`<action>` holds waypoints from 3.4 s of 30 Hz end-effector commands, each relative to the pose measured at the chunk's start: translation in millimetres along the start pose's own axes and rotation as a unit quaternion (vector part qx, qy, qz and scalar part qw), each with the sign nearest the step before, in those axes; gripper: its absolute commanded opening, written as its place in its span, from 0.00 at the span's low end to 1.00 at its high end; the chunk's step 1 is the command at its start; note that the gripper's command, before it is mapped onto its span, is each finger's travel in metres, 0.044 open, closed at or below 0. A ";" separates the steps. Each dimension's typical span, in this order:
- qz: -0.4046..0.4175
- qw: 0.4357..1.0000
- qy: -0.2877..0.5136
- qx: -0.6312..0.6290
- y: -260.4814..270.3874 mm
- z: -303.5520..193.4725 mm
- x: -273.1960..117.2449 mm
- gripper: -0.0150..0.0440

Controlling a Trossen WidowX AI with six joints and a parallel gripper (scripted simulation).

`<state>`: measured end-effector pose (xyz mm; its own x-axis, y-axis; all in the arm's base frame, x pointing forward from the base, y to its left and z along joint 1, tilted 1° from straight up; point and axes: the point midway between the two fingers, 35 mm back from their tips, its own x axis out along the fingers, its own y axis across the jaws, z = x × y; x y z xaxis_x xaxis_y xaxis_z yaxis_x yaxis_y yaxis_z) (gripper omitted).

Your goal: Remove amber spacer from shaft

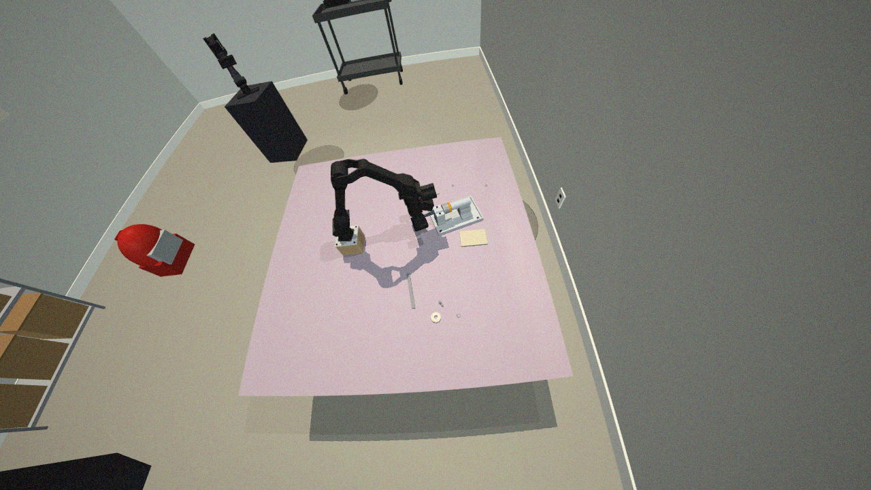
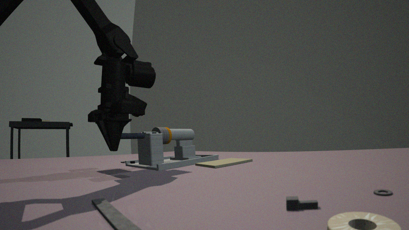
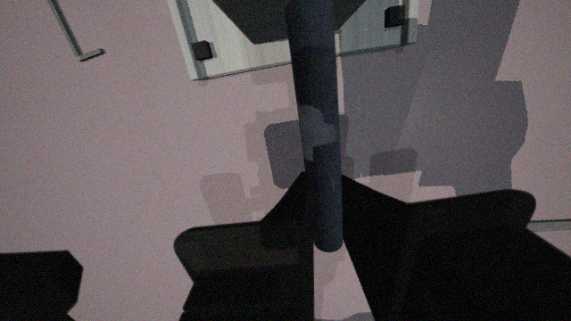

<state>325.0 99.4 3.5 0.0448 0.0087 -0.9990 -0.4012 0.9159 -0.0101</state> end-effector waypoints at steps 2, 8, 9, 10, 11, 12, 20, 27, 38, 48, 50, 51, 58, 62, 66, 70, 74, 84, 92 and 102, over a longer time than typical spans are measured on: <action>0.000 1.000 0.002 -0.001 -0.1 -1.8 0.1 0.25; 0.000 1.000 0.002 -0.001 -0.1 -2.5 0.1 0.25; 0.000 1.000 0.002 -0.001 -0.1 -2.6 0.1 0.25; 0.000 1.000 0.002 -0.001 -0.1 -2.8 0.1 0.25; 0.000 1.000 0.002 -0.001 -0.1 -2.9 0.1 0.25; 0.000 1.000 0.002 -0.001 -0.1 -3.0 0.1 0.25; 0.000 1.000 0.002 -0.001 -0.1 -4.0 0.1 0.25; 0.000 1.000 0.002 -0.001 -0.1 -4.8 0.1 0.25; 0.000 1.000 0.002 -0.001 -0.1 -6.2 0.1 0.25; 0.000 1.000 0.002 -0.001 -0.1 -7.4 0.1 0.25; 0.000 1.000 0.002 -0.001 -0.1 -7.7 0.1 0.25; 0.000 1.000 0.002 -0.001 -0.1 -7.8 0.1 0.25; 0.000 1.000 0.002 -0.001 -0.1 -8.7 0.2 0.25; 0.000 1.000 0.002 -0.001 -0.1 -9.2 0.2 0.25; 0.000 1.000 0.002 -0.001 -0.1 -9.7 0.2 0.25; 0.000 1.000 0.002 -0.001 -0.1 -10.1 0.2 0.25; 0.000 1.000 0.003 -0.001 -0.1 -10.6 0.2 0.25; 0.000 1.000 0.003 -0.001 -0.1 -11.9 0.2 0.25; 0.000 1.000 0.003 -0.001 -0.1 -12.9 0.2 0.25; 0.000 1.000 0.001 0.000 0.0 -12.5 0.2 0.25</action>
<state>313.6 94.3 2.8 0.0437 0.0081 -0.9990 -0.4014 0.9158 -0.0101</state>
